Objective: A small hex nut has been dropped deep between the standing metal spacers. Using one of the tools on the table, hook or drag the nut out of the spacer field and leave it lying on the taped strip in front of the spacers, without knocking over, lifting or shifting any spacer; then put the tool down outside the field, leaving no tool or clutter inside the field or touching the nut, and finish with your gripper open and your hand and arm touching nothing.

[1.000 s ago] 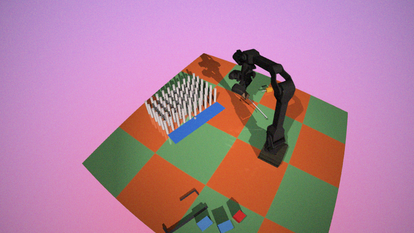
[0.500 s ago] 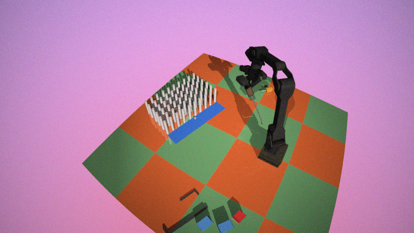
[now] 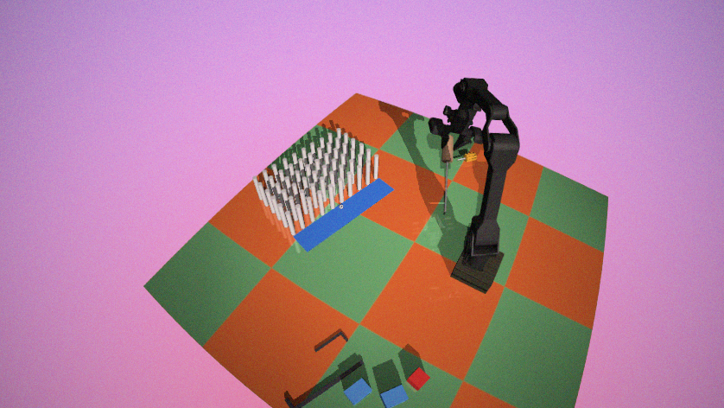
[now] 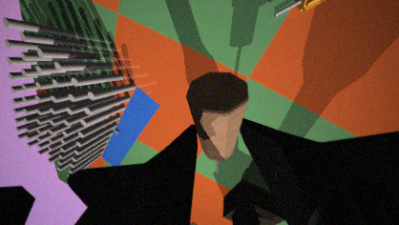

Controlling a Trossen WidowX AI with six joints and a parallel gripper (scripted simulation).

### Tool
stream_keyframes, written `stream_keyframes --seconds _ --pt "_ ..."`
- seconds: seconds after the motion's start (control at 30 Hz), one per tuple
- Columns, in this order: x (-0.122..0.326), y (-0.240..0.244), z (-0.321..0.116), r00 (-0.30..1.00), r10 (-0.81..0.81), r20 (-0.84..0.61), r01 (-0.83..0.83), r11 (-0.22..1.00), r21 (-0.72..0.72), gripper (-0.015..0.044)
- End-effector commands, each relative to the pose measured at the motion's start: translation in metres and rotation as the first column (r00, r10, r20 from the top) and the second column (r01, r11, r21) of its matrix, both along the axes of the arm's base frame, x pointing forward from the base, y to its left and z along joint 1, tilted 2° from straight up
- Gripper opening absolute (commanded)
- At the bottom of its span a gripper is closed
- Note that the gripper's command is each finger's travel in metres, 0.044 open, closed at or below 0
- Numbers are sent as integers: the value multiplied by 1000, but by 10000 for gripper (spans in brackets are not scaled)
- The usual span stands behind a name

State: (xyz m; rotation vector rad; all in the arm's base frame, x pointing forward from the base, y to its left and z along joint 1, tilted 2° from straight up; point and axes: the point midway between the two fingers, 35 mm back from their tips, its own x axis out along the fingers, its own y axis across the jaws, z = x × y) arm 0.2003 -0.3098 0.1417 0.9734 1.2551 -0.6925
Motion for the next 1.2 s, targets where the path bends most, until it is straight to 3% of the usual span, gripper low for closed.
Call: stream_keyframes --seconds 0.0,0.53,1.17 --pt "-9 -11 1 993 -118 15 117 993 34 0" --pt "-62 -57 3 799 -600 25 585 787 195 0" --pt "-141 -100 5 317 -946 -69 883 268 385 0"
